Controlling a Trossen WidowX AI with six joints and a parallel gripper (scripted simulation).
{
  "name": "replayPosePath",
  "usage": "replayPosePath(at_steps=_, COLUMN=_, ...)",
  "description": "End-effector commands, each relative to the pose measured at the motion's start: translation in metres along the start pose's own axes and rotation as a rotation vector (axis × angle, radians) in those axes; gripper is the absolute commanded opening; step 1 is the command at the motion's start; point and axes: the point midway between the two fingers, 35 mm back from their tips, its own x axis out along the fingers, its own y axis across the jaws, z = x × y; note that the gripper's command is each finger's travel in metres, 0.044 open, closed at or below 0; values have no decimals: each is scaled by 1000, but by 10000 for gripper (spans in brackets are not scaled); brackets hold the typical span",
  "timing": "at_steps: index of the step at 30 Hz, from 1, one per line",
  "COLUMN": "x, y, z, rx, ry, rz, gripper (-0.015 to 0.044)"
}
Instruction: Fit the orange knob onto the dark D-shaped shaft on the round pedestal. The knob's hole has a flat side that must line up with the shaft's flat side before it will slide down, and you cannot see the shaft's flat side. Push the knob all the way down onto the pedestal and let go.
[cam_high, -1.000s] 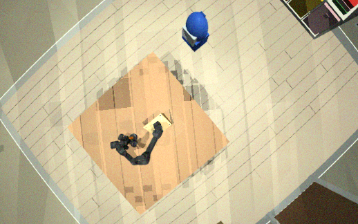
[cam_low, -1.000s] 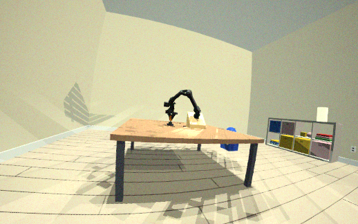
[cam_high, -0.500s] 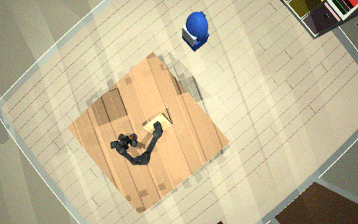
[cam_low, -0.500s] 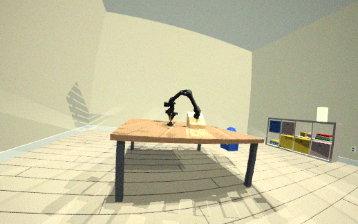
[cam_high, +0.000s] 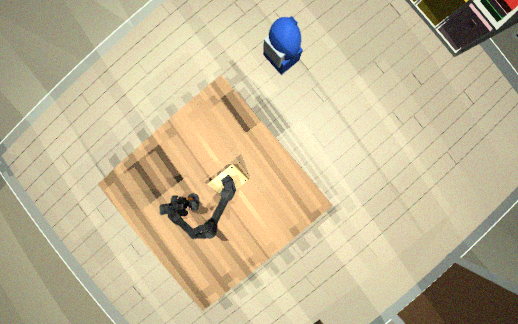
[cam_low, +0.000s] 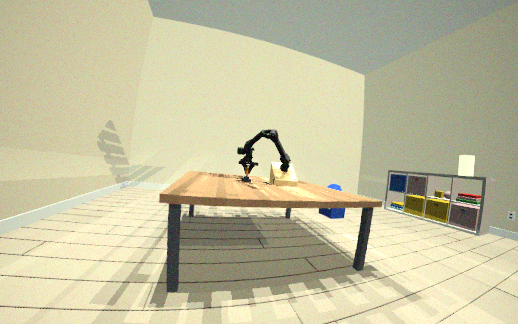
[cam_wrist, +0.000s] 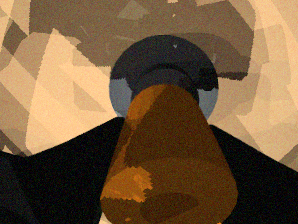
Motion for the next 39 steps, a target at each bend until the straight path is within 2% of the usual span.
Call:
replayPosePath(at_steps=1, x=-1, y=-2, z=1, rx=-16, ry=-1, rz=-7, gripper=0)
replayPosePath(at_steps=24, x=-2, y=0, z=0, rx=-16, ry=-1, rz=-7, gripper=0)
replayPosePath(at_steps=31, x=-3, y=-1, z=0, rx=-215, ry=0, rz=-7, gripper=0)
replayPosePath(at_steps=39, x=-1, y=-2, z=0, rx=-226, ry=0, rz=-7, gripper=0)
